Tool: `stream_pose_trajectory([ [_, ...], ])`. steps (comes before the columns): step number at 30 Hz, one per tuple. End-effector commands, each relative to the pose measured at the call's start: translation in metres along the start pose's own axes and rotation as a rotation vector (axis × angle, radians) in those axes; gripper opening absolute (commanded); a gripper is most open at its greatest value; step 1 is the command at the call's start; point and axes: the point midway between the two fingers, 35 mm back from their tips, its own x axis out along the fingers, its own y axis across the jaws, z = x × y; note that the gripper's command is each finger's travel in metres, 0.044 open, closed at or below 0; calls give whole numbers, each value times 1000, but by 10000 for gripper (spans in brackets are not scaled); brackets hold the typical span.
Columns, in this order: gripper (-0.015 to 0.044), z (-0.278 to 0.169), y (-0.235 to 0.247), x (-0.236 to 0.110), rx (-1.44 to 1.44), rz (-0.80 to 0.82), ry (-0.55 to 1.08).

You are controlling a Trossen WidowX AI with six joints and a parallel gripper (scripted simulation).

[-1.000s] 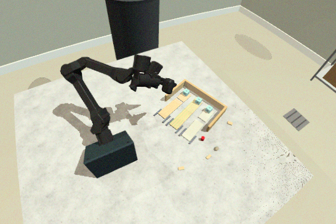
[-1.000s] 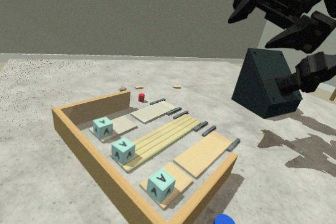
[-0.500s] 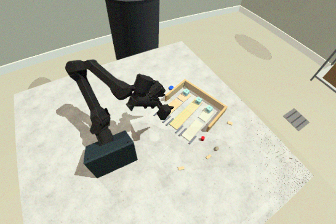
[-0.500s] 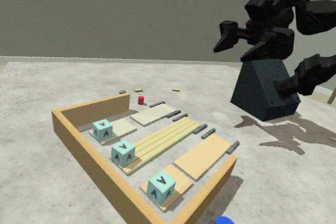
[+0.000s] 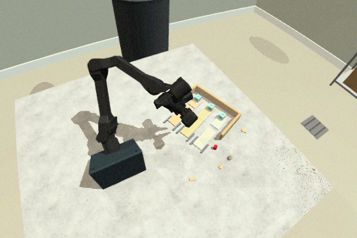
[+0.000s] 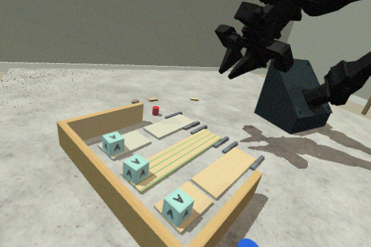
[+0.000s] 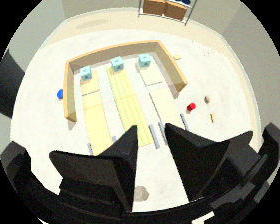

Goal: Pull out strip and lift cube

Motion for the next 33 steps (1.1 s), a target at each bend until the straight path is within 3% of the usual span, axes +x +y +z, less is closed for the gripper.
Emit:
stream_pose_trajectory([
  [1, 33, 0, -5, 25, -80, 5, 161],
  [3, 0, -3, -6, 37, -123, 19, 249],
  [12, 0, -24, -1, 81, -265, 172, 612],
  [33, 0, -38, 2, 101, -268, 176, 619],
])
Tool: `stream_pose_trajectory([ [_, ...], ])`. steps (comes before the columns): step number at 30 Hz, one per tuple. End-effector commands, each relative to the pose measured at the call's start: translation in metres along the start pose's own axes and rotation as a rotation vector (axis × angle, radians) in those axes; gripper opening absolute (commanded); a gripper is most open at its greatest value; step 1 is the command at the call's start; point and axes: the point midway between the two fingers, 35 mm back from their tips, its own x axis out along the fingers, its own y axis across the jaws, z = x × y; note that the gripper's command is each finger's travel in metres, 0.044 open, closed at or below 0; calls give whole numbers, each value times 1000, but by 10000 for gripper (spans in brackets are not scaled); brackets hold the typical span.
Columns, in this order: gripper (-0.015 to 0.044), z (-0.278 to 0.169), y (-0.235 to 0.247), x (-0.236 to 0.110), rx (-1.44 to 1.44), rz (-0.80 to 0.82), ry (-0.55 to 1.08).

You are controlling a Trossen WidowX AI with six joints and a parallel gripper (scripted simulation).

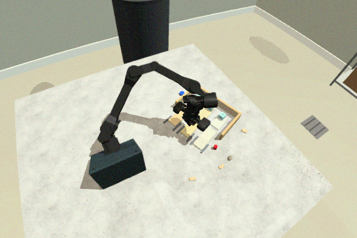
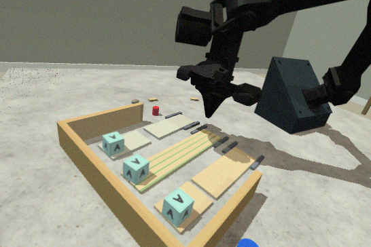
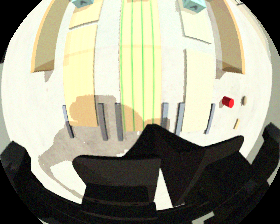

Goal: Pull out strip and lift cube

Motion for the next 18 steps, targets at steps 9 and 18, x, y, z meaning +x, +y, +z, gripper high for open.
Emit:
stream_pose_trajectory([
  [9, 0, -4, 2, 22, 14, 8, 6],
  [18, 0, -5, 4, 37, 14, 9, 6],
])
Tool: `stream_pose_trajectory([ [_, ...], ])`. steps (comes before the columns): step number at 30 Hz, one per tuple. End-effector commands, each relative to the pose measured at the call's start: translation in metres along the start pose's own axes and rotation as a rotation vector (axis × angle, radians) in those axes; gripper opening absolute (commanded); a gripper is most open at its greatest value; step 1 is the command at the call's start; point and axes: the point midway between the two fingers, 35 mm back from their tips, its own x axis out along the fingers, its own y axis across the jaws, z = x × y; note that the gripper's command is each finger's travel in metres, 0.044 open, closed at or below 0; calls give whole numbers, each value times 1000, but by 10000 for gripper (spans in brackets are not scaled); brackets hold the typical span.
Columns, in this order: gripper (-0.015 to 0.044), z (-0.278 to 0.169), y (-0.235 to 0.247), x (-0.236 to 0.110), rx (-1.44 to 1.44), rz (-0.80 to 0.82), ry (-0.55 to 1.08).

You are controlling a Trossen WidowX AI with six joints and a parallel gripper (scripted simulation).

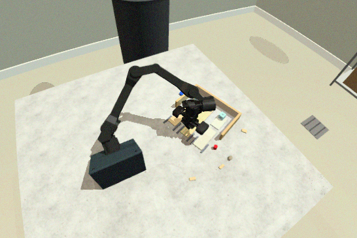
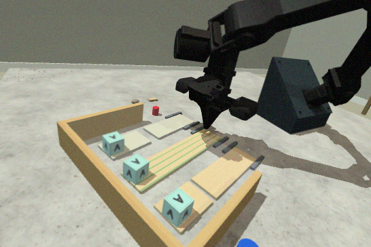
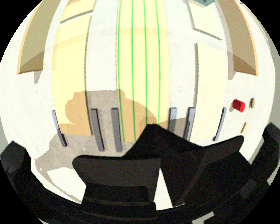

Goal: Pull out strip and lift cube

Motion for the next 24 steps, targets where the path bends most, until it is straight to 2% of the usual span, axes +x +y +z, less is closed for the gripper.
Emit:
stream_pose_trajectory([
  [1, 0, -3, 2, 8, 13, 10, 2],
  [11, 0, -4, 5, 23, 13, 13, 1],
  [24, 0, -4, 5, 24, 13, 13, 1],
])
